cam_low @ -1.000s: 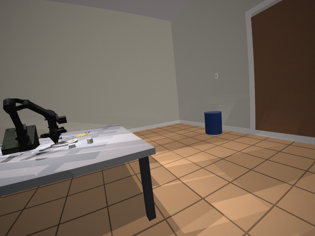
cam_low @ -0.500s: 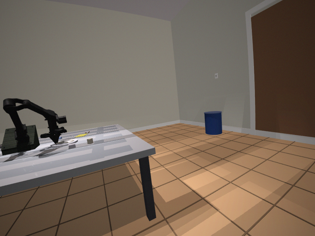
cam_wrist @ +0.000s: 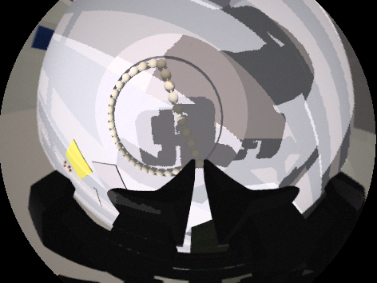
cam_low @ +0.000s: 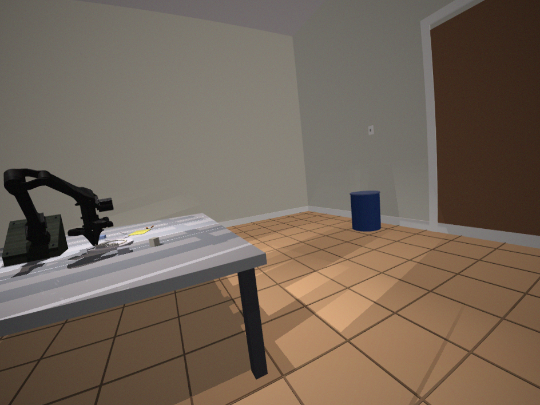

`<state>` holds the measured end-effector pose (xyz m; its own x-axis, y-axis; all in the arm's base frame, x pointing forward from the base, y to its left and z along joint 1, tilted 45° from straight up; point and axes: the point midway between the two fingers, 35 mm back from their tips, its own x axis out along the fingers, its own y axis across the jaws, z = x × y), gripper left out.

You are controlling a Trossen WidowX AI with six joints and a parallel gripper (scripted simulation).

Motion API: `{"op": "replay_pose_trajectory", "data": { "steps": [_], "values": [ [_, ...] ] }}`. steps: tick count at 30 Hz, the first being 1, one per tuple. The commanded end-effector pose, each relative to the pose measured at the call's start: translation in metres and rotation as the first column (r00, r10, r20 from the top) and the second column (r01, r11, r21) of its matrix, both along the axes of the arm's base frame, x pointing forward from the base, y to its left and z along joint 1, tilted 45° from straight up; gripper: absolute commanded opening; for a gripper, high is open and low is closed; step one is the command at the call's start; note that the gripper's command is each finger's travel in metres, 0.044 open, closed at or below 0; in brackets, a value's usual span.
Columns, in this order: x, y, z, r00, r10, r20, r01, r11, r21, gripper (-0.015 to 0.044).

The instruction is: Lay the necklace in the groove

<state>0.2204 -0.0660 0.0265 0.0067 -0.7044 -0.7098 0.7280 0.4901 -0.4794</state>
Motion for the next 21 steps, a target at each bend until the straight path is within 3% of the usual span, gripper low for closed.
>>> {"op": "replay_pose_trajectory", "data": {
  "steps": [1,6,21],
  "values": [
    [-0.0014,-0.0004,0.0019,1.000,-0.002,0.010,0.002,1.000,-0.001,0.0000],
    [-0.0013,-0.0053,-0.0028,1.000,-0.002,0.010,0.002,1.000,-0.002,0.0000],
    [-0.0014,-0.0010,0.0009,1.000,-0.004,0.009,0.004,1.000,0.000,0.0394]
  ]
}}
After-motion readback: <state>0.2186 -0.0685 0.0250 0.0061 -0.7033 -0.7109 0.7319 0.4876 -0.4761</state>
